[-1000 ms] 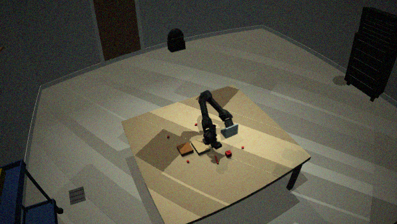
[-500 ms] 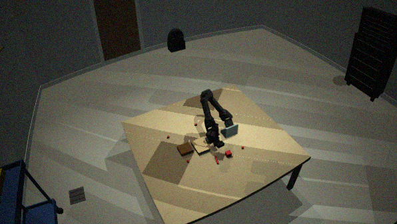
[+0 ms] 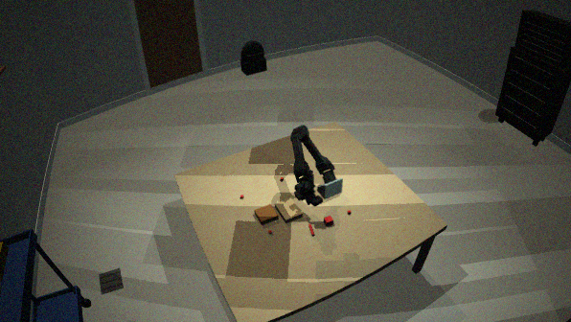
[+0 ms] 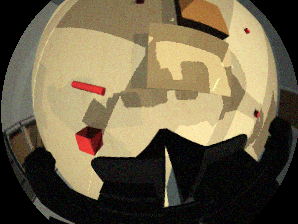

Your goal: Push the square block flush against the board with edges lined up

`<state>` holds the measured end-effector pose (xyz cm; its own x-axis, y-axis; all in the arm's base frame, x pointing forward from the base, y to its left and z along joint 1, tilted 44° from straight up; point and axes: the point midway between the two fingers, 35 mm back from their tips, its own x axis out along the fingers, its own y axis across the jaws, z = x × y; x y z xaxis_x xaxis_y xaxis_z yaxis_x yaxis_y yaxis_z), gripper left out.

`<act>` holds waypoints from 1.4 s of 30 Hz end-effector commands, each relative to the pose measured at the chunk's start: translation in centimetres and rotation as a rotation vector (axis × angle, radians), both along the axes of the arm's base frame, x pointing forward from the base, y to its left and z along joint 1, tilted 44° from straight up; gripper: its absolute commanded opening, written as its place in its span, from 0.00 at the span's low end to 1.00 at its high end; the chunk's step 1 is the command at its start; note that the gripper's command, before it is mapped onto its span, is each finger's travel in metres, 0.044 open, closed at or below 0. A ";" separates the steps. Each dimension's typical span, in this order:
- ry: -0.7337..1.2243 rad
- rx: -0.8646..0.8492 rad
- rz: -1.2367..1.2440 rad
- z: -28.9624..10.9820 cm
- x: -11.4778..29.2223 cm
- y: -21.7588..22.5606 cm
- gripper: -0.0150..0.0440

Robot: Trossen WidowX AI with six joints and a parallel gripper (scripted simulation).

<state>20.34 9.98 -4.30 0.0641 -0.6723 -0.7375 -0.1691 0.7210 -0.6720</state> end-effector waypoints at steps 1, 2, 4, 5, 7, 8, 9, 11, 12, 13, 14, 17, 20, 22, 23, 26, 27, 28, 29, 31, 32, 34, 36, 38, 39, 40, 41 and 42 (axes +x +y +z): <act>0.067 -0.007 0.075 -0.2 0.9 0.5 0.25; 0.090 -0.009 0.100 -0.2 1.1 0.6 0.25; 0.136 -0.014 0.150 -0.3 1.6 0.9 0.25; 0.159 -0.016 0.176 -0.4 1.8 1.0 0.25; 0.205 -0.020 0.226 -0.5 2.3 1.3 0.25; 0.228 -0.022 0.251 -0.5 2.6 1.4 0.25; 0.251 -0.024 0.276 -0.6 2.8 1.5 0.25; 0.297 -0.028 0.326 -0.7 3.3 1.8 0.25; 0.320 -0.031 0.351 -0.8 3.5 1.9 0.25; 0.343 -0.033 0.376 -0.8 3.8 2.0 0.25; 0.366 -0.035 0.401 -0.9 4.0 2.1 0.25; 0.435 -0.041 0.476 -1.1 4.8 2.4 0.25; 0.504 -0.048 0.551 -1.2 5.5 2.8 0.25; 0.550 -0.052 0.601 -1.4 6.0 2.9 0.25; 0.573 -0.054 0.626 -1.4 6.2 3.0 0.25; 0.642 -0.061 0.701 -1.6 6.9 3.3 0.25; 0.665 -0.063 0.726 -1.7 7.2 3.4 0.25; 0.688 -0.065 0.752 -1.8 7.4 3.5 0.25; 0.711 -0.067 0.777 -1.9 7.6 3.6 0.25; 0.757 -0.071 0.827 -2.0 8.1 3.7 0.25; 0.780 -0.074 0.852 -2.1 8.3 3.8 0.25; 0.826 -0.078 0.902 -2.2 8.8 3.9 0.25; 0.872 -0.082 0.952 -2.4 9.3 4.1 0.25; 0.918 -0.086 1.001 -2.5 9.7 4.2 0.25; 0.937 -0.088 1.022 -2.6 9.9 4.2 0.25; 0.948 -0.089 1.034 -2.6 10.0 4.3 0.25; 0.952 -0.089 1.038 -2.6 10.1 4.3 0.25; 0.952 -0.089 1.038 -2.6 10.1 4.3 0.25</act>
